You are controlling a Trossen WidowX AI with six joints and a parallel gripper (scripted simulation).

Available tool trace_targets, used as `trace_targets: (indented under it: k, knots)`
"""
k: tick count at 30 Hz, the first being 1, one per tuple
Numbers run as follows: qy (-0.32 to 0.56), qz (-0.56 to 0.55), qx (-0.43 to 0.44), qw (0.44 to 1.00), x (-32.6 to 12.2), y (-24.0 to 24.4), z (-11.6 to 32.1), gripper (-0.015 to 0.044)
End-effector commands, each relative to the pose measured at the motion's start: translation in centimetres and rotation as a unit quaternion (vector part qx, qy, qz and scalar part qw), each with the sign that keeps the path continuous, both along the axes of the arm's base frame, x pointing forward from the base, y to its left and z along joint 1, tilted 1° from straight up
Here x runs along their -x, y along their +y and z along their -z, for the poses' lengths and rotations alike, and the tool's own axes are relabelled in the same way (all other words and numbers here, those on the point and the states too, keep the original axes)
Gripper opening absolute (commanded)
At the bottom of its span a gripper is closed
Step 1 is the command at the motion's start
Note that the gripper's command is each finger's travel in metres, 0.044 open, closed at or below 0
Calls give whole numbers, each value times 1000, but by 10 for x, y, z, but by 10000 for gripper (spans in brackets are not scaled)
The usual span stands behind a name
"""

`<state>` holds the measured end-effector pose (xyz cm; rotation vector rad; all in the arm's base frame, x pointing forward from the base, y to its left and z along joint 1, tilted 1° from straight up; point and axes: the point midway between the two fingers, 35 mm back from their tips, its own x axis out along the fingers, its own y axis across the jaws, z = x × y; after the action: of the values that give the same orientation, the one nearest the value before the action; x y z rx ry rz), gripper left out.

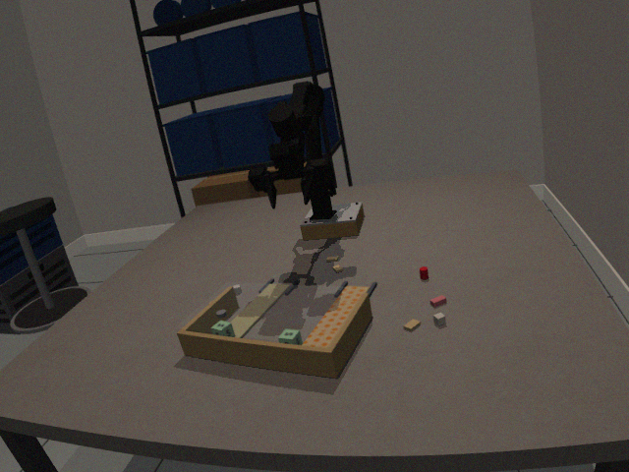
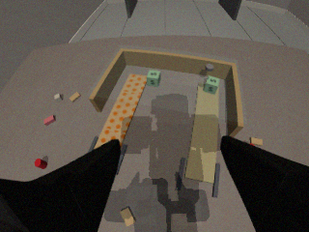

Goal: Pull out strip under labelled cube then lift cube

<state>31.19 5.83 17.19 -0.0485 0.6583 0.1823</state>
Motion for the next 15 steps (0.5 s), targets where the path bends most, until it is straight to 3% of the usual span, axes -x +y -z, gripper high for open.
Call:
trace_targets:
  k: [1, 10, 15]
  knots:
    - [81, 22, 8, 996, -17, -9, 15, 242]
    - [289, 83, 19, 953, -51, -39, 62, 6]
    - [388, 112, 21, 914, -63, -56, 90, 0]
